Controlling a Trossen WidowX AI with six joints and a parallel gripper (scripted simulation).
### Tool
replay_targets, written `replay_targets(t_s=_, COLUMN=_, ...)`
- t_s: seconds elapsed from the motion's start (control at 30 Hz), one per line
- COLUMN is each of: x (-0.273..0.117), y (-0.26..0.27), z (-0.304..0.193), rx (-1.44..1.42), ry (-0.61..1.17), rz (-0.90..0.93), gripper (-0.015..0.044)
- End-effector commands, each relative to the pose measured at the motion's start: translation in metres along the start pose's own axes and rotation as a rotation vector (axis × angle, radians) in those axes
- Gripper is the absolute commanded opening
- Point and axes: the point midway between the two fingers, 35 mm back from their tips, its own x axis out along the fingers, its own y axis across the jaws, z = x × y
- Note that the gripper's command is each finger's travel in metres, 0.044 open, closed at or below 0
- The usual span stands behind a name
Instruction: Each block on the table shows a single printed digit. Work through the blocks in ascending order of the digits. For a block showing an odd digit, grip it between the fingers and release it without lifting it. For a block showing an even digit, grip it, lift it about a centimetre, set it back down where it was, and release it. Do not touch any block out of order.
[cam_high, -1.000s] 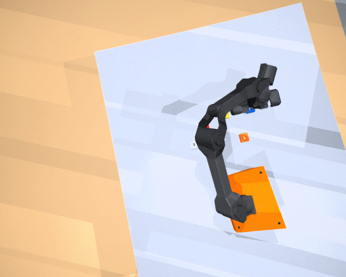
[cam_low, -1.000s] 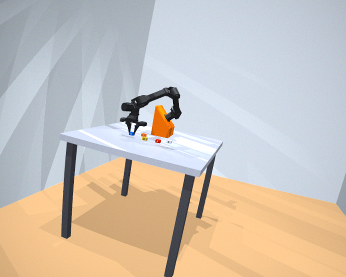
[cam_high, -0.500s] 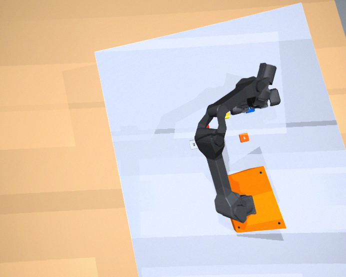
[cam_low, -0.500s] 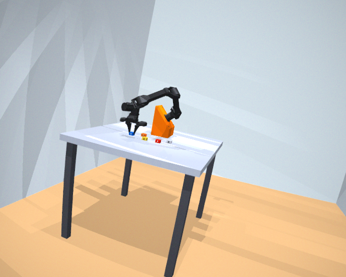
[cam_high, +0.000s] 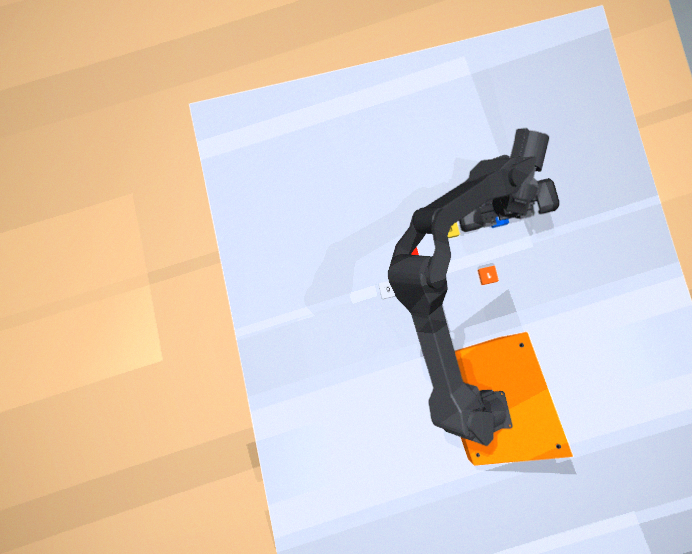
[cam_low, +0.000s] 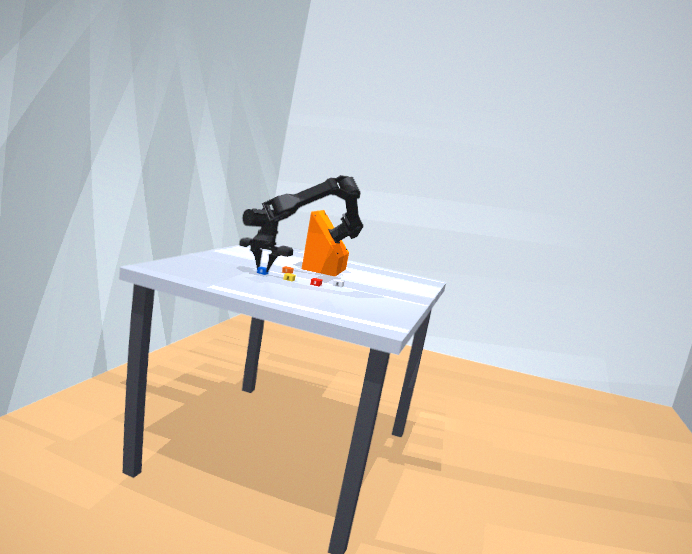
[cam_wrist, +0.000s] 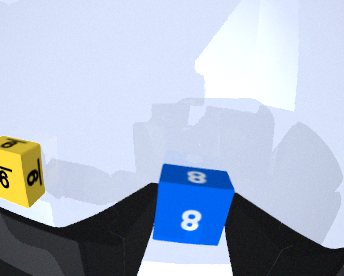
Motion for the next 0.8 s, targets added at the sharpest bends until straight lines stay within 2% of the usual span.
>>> replay_targets(t_s=0.0, x=0.001, y=0.0, z=-0.001, rx=0.005, ry=0.0, rz=0.006, gripper=0.0146)
replay_targets(t_s=0.33, x=0.001, y=0.0, z=-0.001, rx=0.005, ry=0.0, rz=0.006, gripper=0.04)
replay_targets(t_s=0.47, x=-0.002, y=0.0, z=-0.001, rx=0.005, ry=0.0, rz=0.005, gripper=0.04)
replay_targets(t_s=0.57, x=-0.032, y=0.0, z=-0.001, rx=0.005, ry=0.0, rz=0.004, gripper=0.04)
replay_targets(t_s=0.7, x=-0.035, y=0.0, z=-0.001, rx=0.005, ry=0.0, rz=0.004, gripper=0.04)
replay_targets(t_s=0.77, x=-0.049, y=-0.001, z=0.001, rx=0.006, ry=-0.001, rz=0.001, gripper=0.0348)
